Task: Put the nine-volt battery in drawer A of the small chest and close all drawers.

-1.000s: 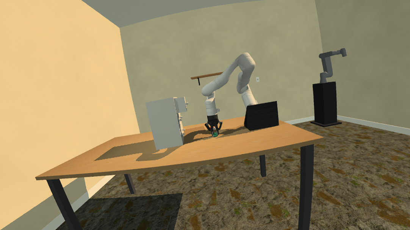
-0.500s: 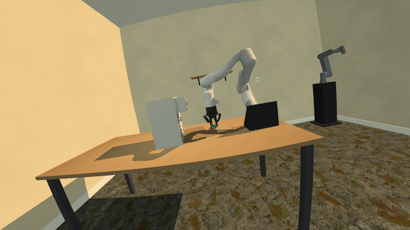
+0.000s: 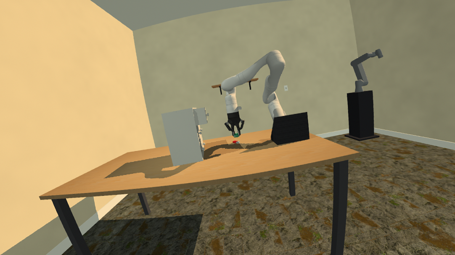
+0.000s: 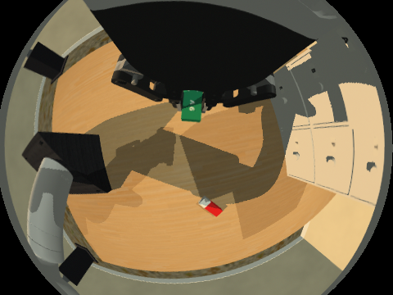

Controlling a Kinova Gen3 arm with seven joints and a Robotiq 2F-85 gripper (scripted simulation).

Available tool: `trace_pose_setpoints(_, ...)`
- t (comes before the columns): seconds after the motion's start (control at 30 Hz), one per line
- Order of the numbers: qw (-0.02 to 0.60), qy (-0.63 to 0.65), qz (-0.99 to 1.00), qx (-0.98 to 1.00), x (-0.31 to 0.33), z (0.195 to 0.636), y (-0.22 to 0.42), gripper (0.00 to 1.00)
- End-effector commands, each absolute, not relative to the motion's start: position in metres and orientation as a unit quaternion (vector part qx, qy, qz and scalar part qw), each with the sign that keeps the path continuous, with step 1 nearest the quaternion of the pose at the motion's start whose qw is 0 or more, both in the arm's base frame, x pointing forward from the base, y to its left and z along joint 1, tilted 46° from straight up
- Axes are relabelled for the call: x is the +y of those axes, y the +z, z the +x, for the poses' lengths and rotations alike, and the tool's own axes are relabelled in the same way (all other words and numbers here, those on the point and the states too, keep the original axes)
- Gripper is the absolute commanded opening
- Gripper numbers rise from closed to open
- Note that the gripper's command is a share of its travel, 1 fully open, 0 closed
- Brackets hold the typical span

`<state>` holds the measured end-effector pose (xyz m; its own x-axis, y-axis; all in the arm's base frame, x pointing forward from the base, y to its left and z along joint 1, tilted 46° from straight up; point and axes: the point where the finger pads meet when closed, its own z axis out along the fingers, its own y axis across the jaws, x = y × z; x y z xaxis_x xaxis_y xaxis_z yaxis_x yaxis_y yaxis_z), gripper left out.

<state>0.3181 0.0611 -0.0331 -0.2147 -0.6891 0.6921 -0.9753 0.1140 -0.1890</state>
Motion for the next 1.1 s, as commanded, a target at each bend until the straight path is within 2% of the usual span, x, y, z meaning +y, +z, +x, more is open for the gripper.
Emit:
trace_pose_setpoints(0.0,0.224,0.317,0.586,-0.711,0.062,0.318,-0.033,0.23)
trace_pose_setpoints(0.73,0.203,0.331,0.538,-0.748,0.059,0.325,-0.029,0.23)
trace_pose_setpoints(1.07,0.161,0.354,0.443,-0.808,0.053,0.339,-0.022,0.23)
